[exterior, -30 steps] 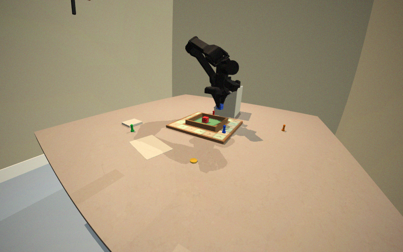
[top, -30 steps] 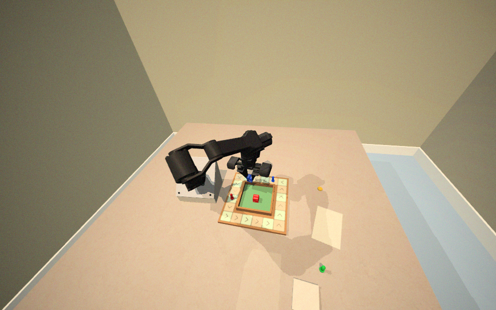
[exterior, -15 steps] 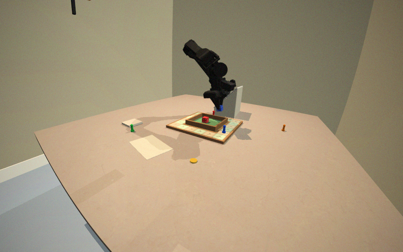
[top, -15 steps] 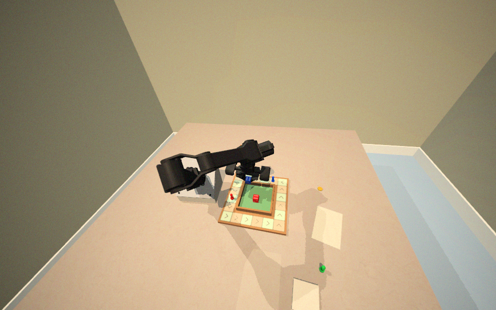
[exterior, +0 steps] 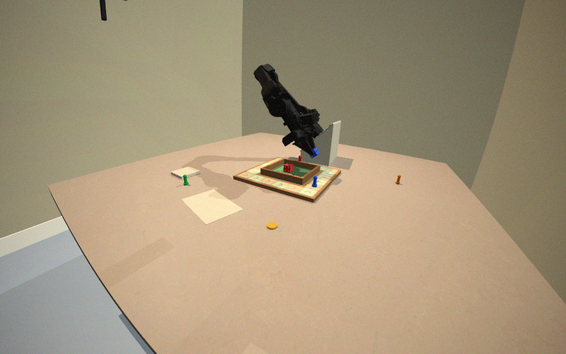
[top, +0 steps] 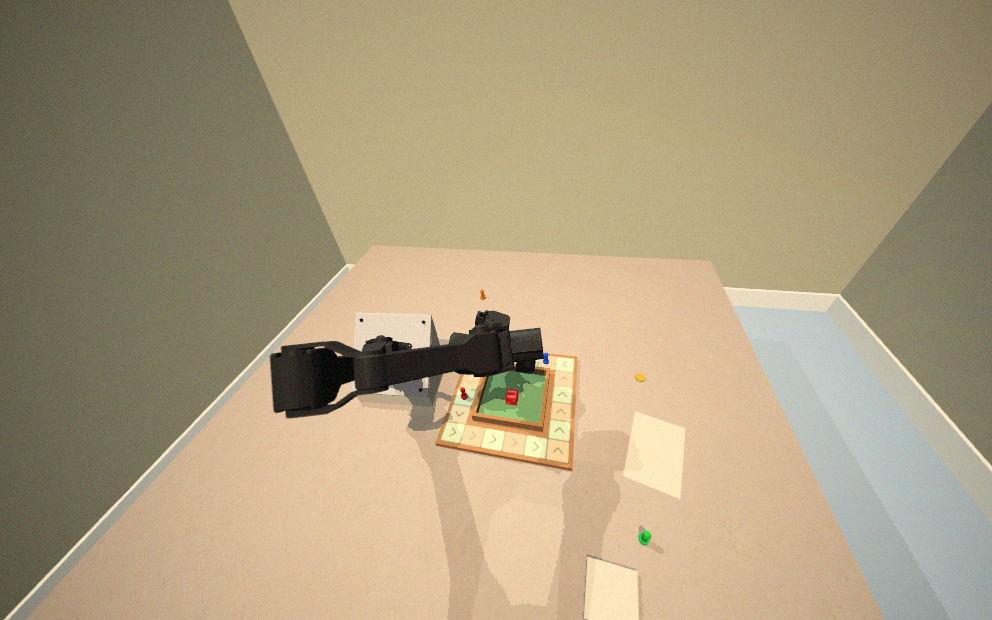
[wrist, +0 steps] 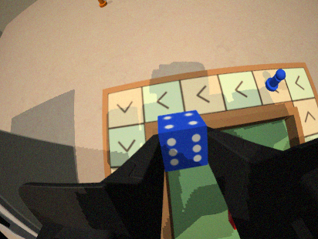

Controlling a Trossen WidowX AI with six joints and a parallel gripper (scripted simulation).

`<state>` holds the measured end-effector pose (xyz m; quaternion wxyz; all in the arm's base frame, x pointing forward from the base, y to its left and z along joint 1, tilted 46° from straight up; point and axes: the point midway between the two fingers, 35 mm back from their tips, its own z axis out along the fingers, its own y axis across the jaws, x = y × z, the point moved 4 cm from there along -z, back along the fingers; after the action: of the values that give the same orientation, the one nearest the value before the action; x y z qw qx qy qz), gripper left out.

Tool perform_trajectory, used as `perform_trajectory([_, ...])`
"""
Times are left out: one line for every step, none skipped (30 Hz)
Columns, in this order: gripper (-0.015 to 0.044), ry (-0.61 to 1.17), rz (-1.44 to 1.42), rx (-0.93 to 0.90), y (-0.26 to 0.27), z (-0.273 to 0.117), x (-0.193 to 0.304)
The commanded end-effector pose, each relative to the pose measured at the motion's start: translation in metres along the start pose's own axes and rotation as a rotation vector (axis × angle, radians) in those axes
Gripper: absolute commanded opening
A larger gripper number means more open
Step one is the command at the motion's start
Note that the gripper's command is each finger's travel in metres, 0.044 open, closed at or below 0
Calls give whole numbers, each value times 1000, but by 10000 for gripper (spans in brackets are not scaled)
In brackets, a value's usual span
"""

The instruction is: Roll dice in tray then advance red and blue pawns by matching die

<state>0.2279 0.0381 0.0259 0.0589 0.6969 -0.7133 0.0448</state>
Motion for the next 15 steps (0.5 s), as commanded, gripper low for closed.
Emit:
perform_trajectory([0,-109,-23,38,3,0,4])
perform_trajectory([0,-139,-30,52,3,0,6])
perform_trajectory([0,-168,-36,68,3,0,7])
perform_trajectory([0,-191,-42,81,4,0,8])
perform_trajectory([0,-204,-46,90,4,0,9])
perform_trajectory([0,-209,-47,92,4,0,9])
perform_trajectory([0,-209,-47,92,3,-2,9])
perform_trajectory([0,-209,-47,93,1,-9,9])
perform_trajectory([0,-209,-47,93,-1,-17,9])
perform_trajectory([0,-209,-47,93,-4,-28,9])
perform_trajectory([0,-209,-47,93,-6,-38,9])
perform_trajectory([0,-209,-47,93,-7,-44,10])
perform_trajectory([0,-209,-47,93,-7,-46,10])
perform_trajectory([0,-209,-47,93,-7,-46,10])
perform_trajectory([0,-209,-47,93,-6,-45,10])
